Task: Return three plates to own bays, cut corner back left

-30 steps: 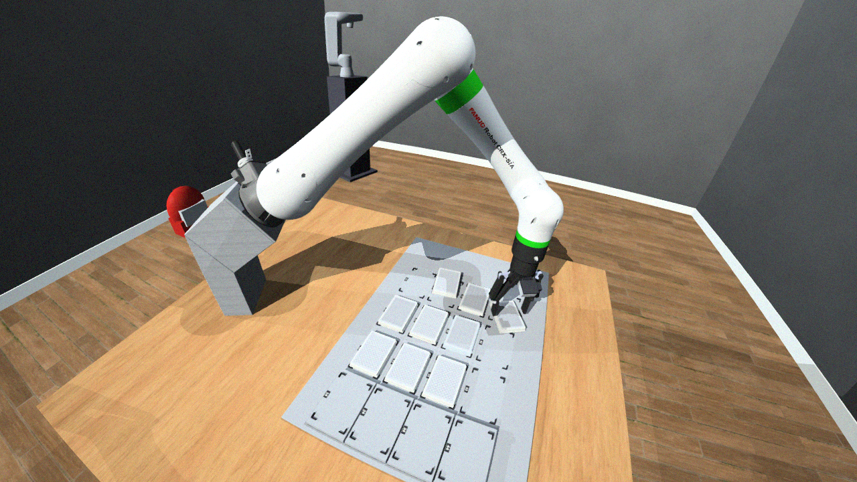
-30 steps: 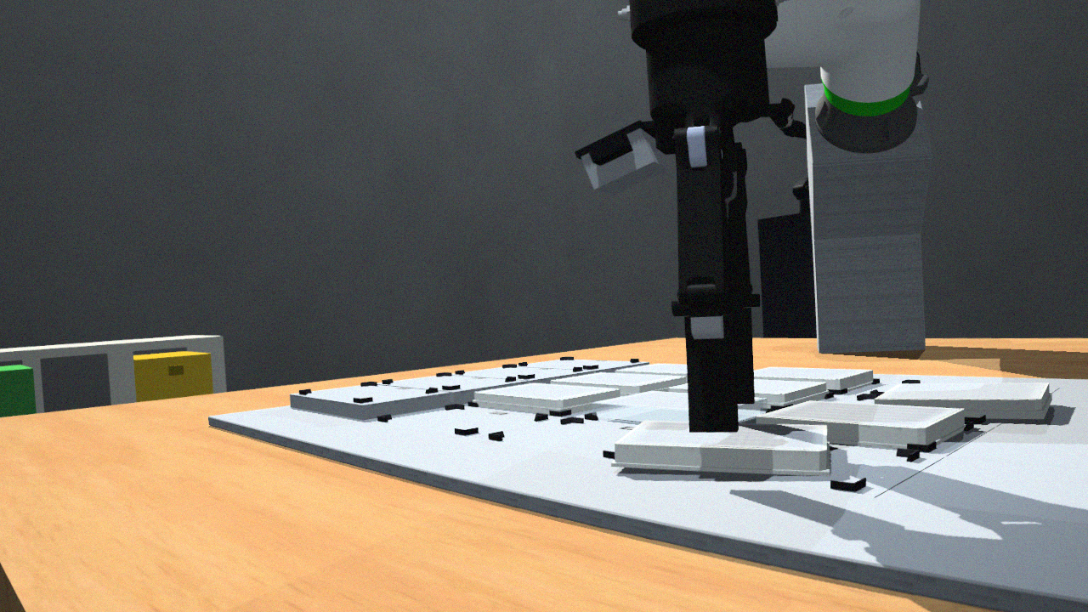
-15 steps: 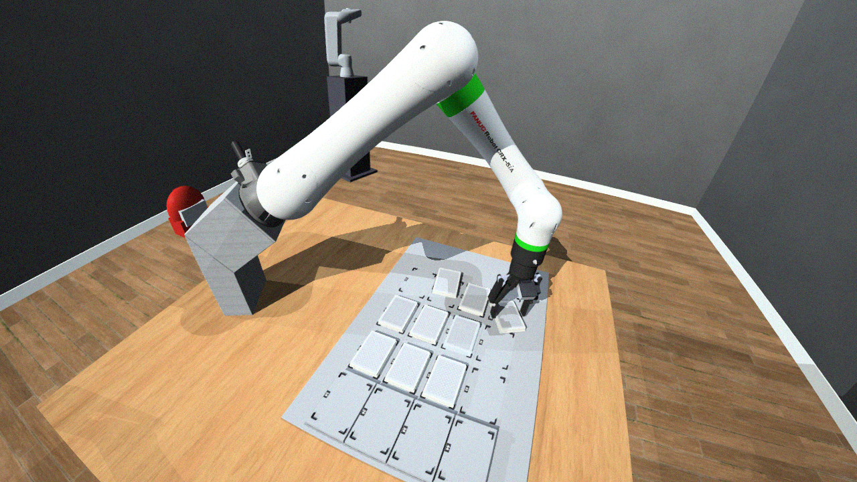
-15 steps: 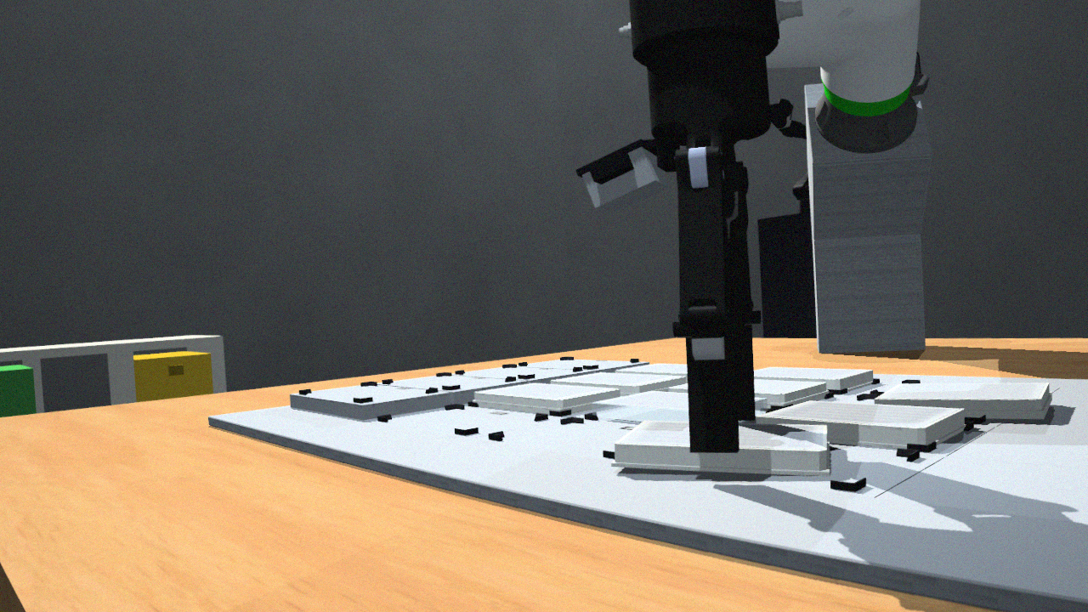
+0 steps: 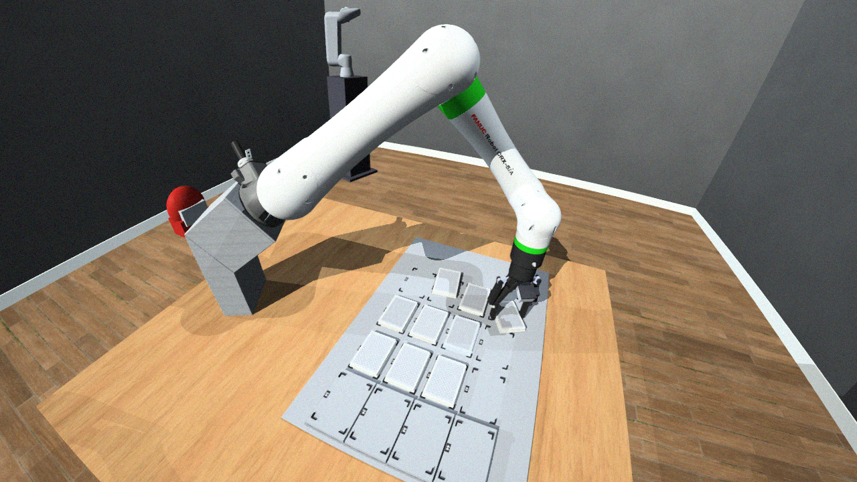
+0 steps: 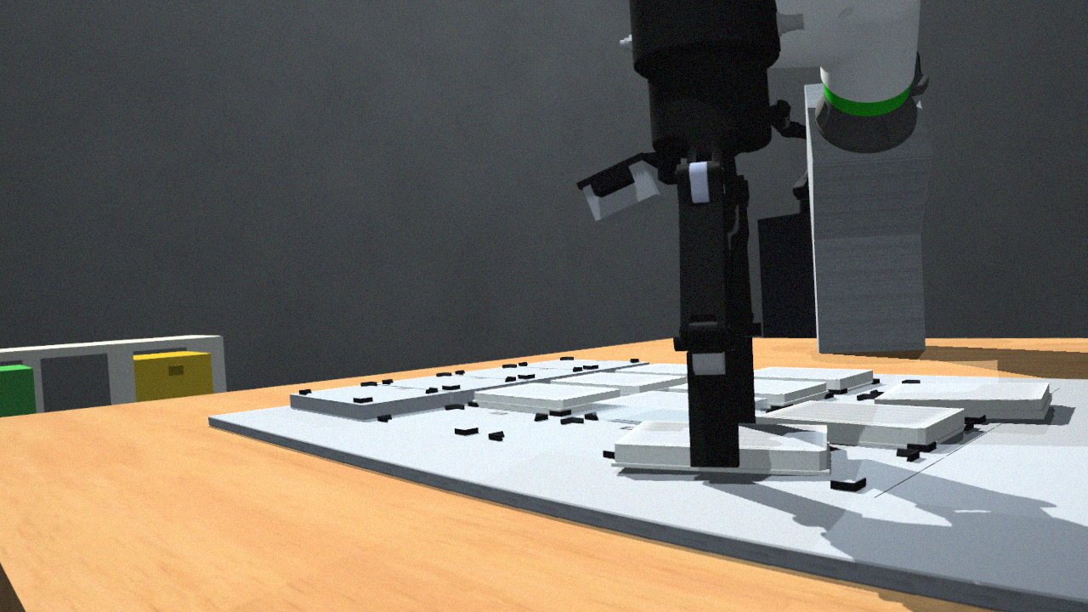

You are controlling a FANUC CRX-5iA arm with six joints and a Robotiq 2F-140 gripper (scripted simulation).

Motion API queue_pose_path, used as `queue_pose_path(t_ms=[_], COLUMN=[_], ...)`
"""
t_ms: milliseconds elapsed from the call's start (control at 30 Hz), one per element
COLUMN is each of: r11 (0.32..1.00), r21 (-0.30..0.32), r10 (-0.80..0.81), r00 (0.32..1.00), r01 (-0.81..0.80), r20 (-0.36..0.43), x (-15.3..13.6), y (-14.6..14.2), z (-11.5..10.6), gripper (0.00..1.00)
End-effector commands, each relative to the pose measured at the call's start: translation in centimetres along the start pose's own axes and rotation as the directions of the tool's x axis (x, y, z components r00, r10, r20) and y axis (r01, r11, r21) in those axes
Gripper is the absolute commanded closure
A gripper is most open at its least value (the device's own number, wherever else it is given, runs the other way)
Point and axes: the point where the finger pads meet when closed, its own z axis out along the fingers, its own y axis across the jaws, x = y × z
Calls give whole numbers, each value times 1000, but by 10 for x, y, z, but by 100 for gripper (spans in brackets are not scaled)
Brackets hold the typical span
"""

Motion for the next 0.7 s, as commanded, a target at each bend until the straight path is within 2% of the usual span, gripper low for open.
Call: queue_pose_path(t_ms=[0, 667], r11=[1000, 1000], r21=[2, 2], r10=[0, 0], r00=[1000, 1000], r01=[0, 0], r20=[-1, -1], x=[0, 0], y=[-1, -1], z=[-1, -1], gripper=[30, 38])
